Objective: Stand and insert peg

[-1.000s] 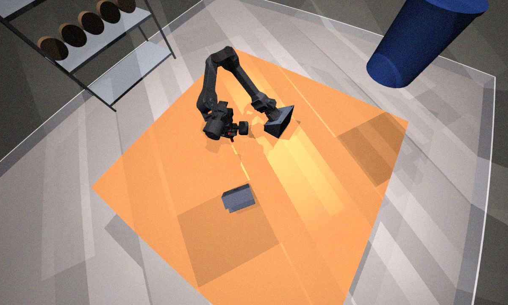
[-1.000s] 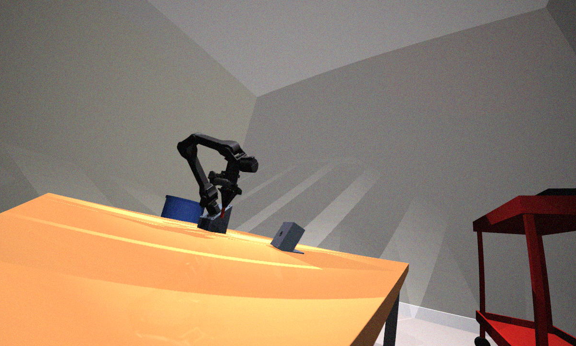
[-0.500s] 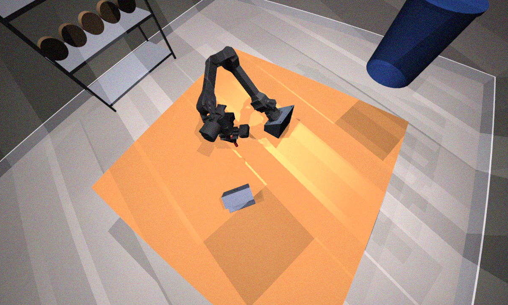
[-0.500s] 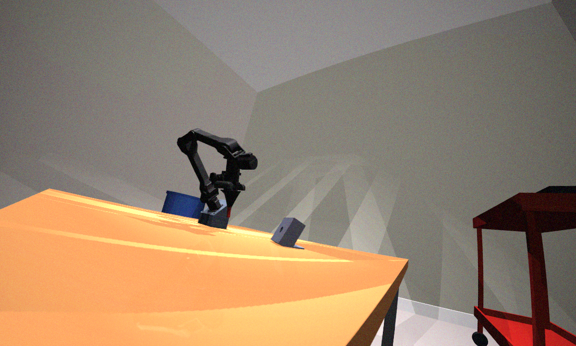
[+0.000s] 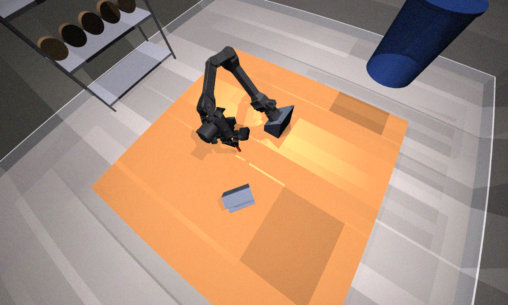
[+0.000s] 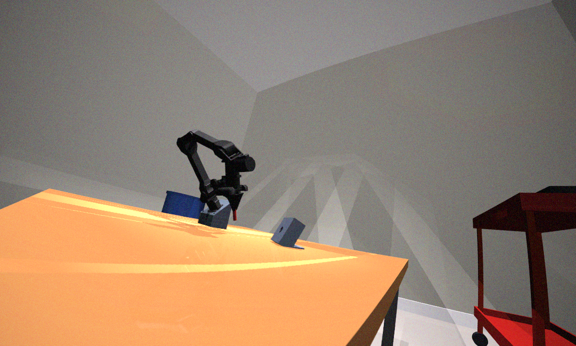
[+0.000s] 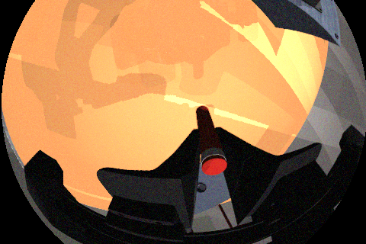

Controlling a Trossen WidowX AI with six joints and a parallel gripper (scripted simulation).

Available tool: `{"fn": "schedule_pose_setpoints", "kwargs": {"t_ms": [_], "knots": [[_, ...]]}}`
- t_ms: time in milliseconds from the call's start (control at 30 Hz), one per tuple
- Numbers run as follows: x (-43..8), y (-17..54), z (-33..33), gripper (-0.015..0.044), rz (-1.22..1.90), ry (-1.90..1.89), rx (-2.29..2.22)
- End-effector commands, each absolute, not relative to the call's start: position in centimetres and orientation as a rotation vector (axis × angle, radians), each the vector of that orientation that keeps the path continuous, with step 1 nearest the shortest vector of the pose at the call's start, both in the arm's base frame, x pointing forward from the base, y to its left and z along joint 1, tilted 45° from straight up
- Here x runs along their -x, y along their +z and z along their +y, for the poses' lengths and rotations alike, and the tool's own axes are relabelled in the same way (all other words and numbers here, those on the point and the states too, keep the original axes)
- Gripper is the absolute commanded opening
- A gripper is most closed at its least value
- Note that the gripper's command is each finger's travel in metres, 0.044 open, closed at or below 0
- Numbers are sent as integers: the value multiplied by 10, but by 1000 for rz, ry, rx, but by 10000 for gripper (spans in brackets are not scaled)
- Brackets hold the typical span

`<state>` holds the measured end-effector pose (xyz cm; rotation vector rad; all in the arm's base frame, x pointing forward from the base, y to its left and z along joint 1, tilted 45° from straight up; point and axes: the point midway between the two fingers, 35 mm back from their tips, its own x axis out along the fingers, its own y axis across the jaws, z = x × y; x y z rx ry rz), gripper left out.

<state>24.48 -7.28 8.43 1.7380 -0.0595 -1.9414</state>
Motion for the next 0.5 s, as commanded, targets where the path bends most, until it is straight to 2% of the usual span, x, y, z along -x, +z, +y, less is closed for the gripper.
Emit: {"fn": "schedule_pose_setpoints", "kwargs": {"t_ms": [0,467], "knots": [[-246,80,-72,0,-27,-1942,-1772],[-260,69,-70,0,83,-1898,-1929]]}}
